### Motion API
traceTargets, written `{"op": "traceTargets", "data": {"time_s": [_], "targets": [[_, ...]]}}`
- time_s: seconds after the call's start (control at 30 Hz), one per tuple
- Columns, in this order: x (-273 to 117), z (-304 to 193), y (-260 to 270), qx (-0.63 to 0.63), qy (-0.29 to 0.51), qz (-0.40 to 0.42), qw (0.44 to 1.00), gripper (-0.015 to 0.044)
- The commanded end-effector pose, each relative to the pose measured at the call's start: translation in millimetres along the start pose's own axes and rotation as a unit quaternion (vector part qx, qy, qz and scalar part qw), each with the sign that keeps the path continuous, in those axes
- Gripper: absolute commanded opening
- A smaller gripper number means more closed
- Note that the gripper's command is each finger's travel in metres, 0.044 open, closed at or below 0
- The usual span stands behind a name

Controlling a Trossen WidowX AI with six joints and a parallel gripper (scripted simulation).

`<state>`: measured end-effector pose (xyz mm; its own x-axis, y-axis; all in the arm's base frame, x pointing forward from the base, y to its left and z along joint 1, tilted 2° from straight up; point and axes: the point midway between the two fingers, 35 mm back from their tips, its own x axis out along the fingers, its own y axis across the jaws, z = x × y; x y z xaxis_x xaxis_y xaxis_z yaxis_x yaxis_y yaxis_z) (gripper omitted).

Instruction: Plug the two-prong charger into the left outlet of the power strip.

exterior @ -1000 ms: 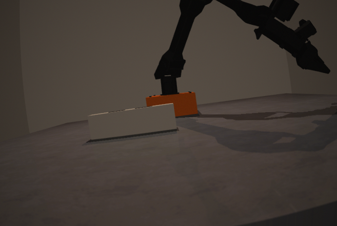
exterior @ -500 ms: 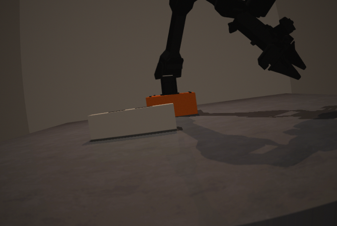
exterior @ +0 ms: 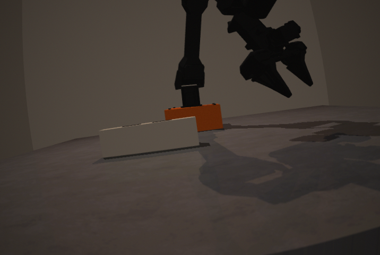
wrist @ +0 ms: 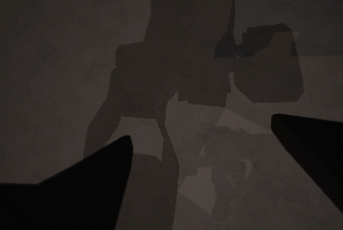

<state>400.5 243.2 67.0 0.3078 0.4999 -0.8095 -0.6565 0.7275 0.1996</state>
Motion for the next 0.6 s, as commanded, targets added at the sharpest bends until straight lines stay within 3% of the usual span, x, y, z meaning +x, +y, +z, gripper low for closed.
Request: {"op": "traceTargets", "data": {"time_s": [0.0, 0.57], "targets": [[-9, -18, -19, 0.018, 0.022, -0.022, 0.999, 0.044], [-61, -86, -90, 0.101, 0.094, -0.101, 0.985, 0.044]]}}
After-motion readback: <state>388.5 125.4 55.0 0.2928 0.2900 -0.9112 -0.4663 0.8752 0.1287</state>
